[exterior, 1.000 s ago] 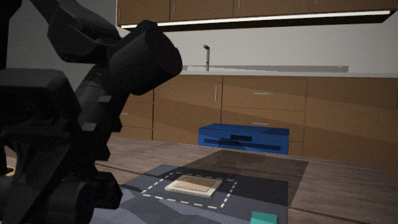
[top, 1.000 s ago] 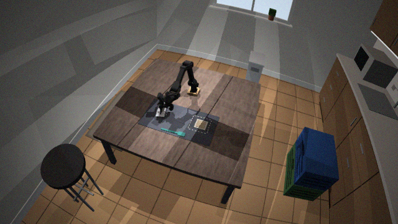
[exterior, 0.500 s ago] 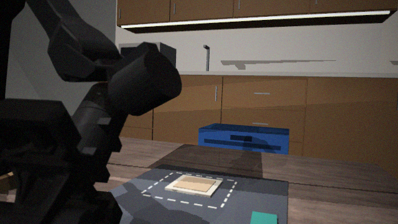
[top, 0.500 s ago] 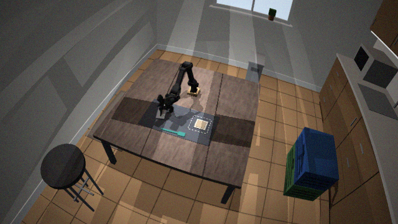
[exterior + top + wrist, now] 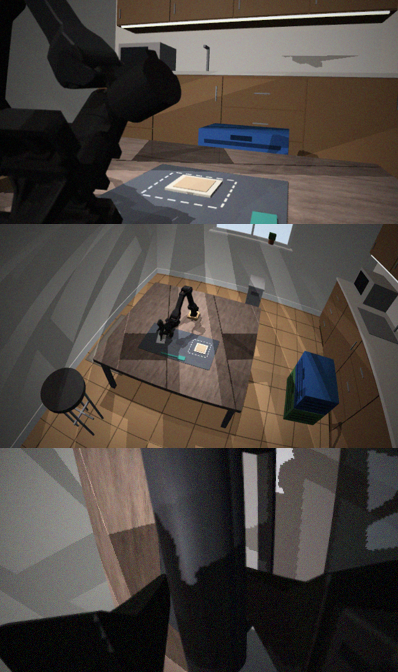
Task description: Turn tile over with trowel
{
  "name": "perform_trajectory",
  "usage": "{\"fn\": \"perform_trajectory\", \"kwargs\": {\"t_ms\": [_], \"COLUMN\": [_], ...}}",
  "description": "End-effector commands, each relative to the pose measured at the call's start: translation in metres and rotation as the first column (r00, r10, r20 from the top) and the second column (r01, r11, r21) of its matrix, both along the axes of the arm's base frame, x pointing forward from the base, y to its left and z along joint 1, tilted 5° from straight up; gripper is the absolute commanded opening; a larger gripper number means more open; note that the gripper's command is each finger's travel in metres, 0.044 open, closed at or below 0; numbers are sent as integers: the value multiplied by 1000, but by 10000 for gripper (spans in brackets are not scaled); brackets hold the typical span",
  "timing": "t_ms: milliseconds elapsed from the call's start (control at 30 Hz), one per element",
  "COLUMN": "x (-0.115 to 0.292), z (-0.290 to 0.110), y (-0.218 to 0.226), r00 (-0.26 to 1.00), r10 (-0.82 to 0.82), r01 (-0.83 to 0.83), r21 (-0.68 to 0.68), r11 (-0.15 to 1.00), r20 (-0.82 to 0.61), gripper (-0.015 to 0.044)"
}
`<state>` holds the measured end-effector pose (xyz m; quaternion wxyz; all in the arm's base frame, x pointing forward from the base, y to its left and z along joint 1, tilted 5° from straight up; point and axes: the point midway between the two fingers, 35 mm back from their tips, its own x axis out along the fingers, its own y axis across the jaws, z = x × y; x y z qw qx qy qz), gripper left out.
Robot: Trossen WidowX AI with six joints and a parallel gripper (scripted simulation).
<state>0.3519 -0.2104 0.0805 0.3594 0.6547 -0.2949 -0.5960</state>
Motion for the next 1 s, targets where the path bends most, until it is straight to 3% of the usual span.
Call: {"fn": "perform_trajectory", "kwargs": {"t_ms": [0, 300, 567, 733, 967], "x": [0, 0, -6, -8, -54], "z": [0, 1, 31, 36, 108], "y": [0, 1, 46, 50, 77], "r00": [1000, 1000, 1000, 1000, 1000], "r10": [0, 1, 1, 0, 10], "r01": [0, -1, -1, 0, -10], "r21": [-4, -4, 4, 4, 8], "r11": [1000, 1000, 1000, 1000, 1000], "r20": [-4, -4, -1, 0, -6], "gripper": [300, 300, 300, 300, 300]}}
